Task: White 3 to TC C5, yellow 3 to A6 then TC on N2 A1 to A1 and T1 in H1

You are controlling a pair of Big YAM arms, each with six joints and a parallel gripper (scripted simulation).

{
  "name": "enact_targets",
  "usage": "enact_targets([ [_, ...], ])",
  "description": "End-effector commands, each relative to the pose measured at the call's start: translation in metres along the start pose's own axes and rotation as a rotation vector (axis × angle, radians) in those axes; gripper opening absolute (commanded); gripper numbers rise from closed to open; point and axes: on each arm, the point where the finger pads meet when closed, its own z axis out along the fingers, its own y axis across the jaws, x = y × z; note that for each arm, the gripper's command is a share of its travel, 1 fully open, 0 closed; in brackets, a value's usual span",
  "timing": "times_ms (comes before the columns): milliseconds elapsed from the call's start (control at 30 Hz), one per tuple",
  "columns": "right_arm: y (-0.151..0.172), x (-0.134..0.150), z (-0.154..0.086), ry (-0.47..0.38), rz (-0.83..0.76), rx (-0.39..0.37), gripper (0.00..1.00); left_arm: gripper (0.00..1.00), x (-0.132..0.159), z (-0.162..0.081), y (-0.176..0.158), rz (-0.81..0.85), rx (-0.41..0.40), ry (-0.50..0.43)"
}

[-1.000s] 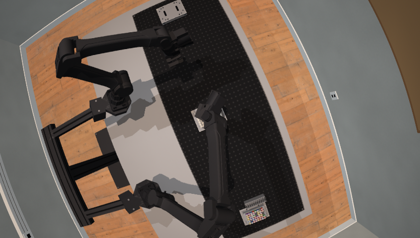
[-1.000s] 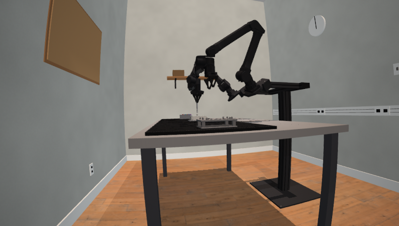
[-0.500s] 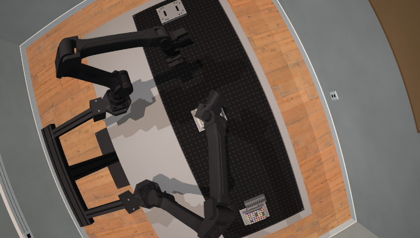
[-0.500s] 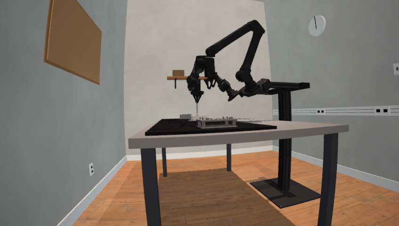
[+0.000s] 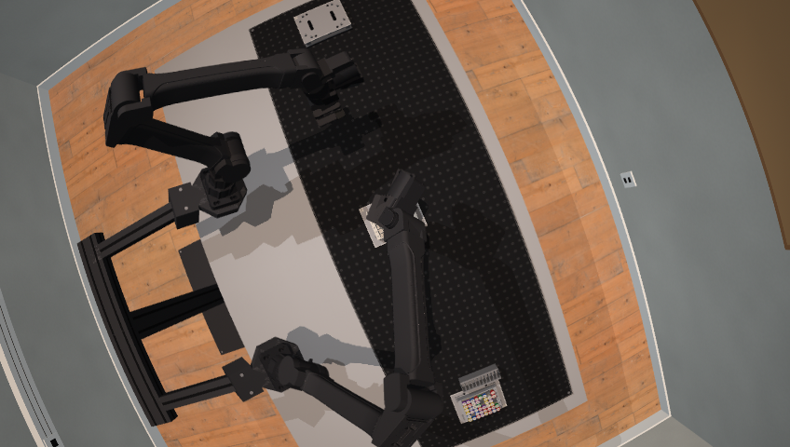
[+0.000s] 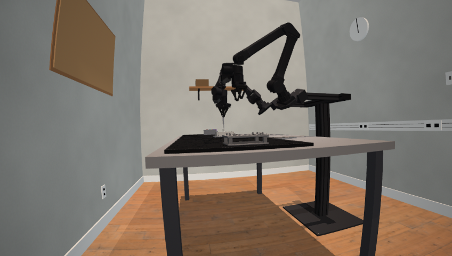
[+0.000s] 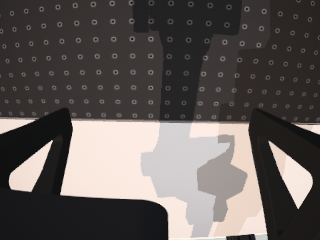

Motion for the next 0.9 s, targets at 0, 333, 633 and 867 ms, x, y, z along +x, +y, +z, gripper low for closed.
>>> enact_targets([
  [0,0.0004,-0.0003,0.0098,0.006,0.001,0.000,0.07,1.00,-0.0115,-0.0075,0.0021,0.007,0.002,-0.028],
  [333,0.0013,-0.0010,0.0104,0.004,-0.001,-0.001,0.07,1.00,-0.0115,-0.0075,0.0021,0.007,0.002,-0.028],
  [633,0.0010,-0.0009,0.0106,0.004,-0.001,-0.001,0.07,1.00,-0.0115,-0.0075,0.0021,0.007,0.002,-0.028],
  [867,0.0006,-0.0007,0.0108,0.005,-0.001,0.000,0.07,1.00,-0.0115,-0.0075,0.0021,0.007,0.002,-0.028],
])
